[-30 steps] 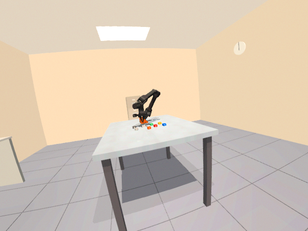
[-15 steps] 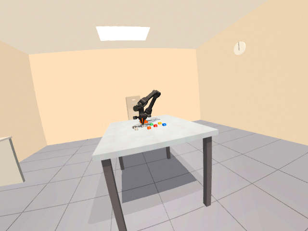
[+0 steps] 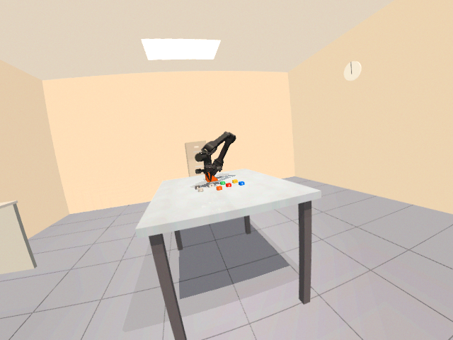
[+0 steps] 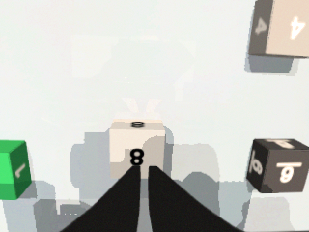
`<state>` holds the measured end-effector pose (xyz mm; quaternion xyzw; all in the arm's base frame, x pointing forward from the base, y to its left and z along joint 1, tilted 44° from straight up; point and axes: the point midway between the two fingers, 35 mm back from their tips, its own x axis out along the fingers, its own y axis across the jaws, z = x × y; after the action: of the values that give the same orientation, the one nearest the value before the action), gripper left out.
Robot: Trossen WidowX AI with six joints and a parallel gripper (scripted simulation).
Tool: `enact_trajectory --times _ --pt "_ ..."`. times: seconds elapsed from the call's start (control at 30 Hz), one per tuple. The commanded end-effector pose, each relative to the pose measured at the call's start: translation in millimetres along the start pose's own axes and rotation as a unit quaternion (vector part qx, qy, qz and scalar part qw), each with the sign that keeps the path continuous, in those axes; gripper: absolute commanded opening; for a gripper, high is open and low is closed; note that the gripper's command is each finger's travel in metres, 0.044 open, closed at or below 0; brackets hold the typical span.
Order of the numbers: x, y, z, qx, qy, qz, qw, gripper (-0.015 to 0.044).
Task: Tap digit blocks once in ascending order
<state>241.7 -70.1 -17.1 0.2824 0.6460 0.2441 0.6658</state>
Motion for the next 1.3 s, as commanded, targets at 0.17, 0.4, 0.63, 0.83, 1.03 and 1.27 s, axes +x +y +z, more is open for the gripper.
enact_trajectory --times 0.17,0.4,0.63,0.83,1.03,1.27 --pt "-67.7 -0.9 1.6 -0.003 0.002 -0.004 1.0 0.002" --pt "-87.5 0.4 -0.5 -0.003 0.003 -0.003 1.0 0.002" --pt "-88.6 76.3 61.0 -0.008 0.0 -0.009 1.0 0.002" --pt "-86.9 109.3 76.3 -0.004 0.001 -0.001 1.0 0.002" --pt "-67.1 108.7 78.4 -0.004 0.001 -0.001 1.0 0.002" --pt "-6.2 109.9 76.2 -0.005 0.001 0.001 1.0 0.002"
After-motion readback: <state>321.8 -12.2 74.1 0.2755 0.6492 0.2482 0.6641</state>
